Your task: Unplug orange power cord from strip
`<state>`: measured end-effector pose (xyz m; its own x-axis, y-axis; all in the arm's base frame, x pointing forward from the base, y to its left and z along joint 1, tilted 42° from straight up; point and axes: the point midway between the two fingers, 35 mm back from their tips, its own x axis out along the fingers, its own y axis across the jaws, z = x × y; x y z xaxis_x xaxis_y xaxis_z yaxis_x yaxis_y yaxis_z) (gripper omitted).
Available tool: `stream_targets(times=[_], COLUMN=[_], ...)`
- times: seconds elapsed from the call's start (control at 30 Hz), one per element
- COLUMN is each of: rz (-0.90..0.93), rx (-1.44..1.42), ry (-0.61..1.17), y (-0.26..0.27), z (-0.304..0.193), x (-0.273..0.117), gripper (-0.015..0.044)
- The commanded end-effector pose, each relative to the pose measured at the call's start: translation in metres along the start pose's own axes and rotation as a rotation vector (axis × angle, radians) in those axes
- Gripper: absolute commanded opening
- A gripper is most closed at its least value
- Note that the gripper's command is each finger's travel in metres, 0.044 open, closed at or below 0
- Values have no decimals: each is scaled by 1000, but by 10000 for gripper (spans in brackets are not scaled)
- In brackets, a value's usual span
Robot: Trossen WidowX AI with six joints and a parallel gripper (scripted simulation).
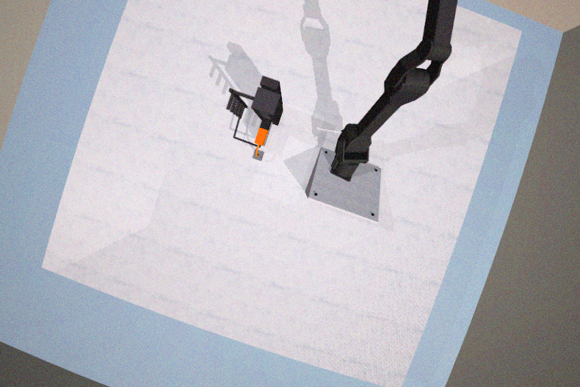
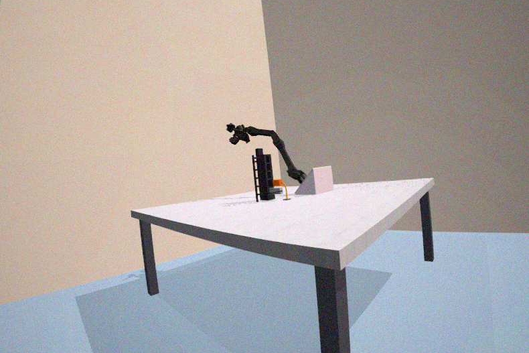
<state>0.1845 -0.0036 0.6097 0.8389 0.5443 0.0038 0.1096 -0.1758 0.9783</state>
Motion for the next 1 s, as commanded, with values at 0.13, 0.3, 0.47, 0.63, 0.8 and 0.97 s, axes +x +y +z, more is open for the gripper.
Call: stream_targets(times=[0.13,0.3,0.47,0.63,0.8,0.97], rz=[4,0,-25,-69,-130,-204], rx=[-31,-103,-177,-257,-346,-447], ry=[4,11,16,25,42,72], y=[-2,-11,-25,-46,-73,-105], z=[13,42,67,86,99,106], x=[6,26,52,82,114,147], gripper=[269,160,160,160,160,160])
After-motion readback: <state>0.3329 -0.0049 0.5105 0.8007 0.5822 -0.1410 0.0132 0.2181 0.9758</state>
